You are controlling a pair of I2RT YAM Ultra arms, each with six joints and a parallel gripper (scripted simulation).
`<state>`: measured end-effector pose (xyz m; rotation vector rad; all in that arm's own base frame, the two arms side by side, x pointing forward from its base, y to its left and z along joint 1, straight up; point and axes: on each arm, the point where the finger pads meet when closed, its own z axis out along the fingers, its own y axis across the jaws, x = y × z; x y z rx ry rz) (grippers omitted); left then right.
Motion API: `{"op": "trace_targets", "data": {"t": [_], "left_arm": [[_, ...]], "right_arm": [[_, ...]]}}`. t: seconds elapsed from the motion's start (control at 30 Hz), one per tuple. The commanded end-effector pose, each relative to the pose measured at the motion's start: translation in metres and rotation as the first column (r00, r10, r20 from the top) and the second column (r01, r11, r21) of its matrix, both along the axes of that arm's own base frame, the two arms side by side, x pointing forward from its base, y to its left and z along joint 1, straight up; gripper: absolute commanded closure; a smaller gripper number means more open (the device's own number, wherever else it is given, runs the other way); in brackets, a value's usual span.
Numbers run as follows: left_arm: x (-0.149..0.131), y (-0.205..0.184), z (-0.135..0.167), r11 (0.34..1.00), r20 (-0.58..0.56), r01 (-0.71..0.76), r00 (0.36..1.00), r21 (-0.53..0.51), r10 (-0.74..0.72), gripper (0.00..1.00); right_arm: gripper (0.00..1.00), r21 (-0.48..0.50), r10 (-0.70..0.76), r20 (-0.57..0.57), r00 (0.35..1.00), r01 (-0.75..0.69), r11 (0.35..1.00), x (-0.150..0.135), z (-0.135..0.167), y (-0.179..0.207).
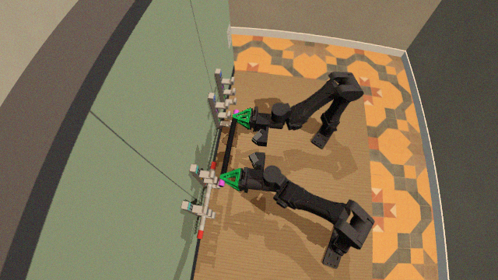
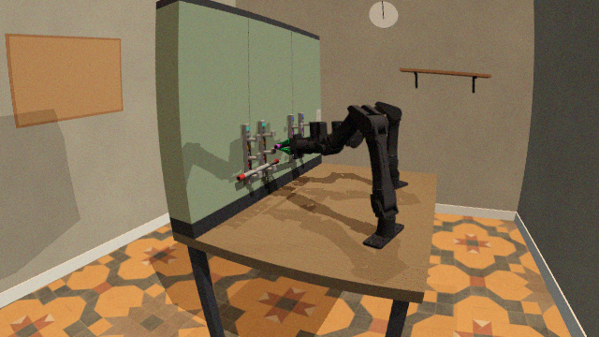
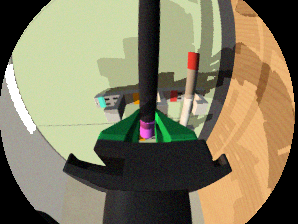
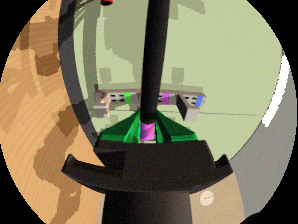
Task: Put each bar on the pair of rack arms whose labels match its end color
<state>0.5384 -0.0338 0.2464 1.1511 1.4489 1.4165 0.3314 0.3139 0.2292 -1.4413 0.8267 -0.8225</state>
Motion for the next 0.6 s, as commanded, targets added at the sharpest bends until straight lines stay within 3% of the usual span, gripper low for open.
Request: {"op": "trace_targets", "data": {"t": [0.0, 0.03, 0.1, 0.57], "left_arm": [[-0.001, -0.001, 0.021, 0.999, 0.078, 0.000, 0.997, -0.036, 0.003, 1.00], [-0.001, -0.001, 0.021, 0.999, 0.078, 0.000, 0.997, -0.036, 0.003, 1.00], [-0.001, -0.001, 0.021, 0.999, 0.078, 0.000, 0.997, -0.036, 0.003, 1.00], [-0.001, -0.001, 0.001, 0.999, 0.078, 0.000, 0.997, -0.036, 0.003, 0.68]], "right_arm": [[0.93, 0.025, -0.002, 0.018, 1.000, 0.001, 1.000, 0.001, 0.014, 0.001], [1.00, 0.025, -0.002, 0.018, 1.000, 0.001, 1.000, 0.001, 0.014, 0.002], [1.00, 0.025, -0.002, 0.018, 1.000, 0.001, 1.000, 0.001, 0.014, 0.002], [1.00, 0.025, -0.002, 0.018, 1.000, 0.001, 1.000, 0.001, 0.015, 0.002]]}}
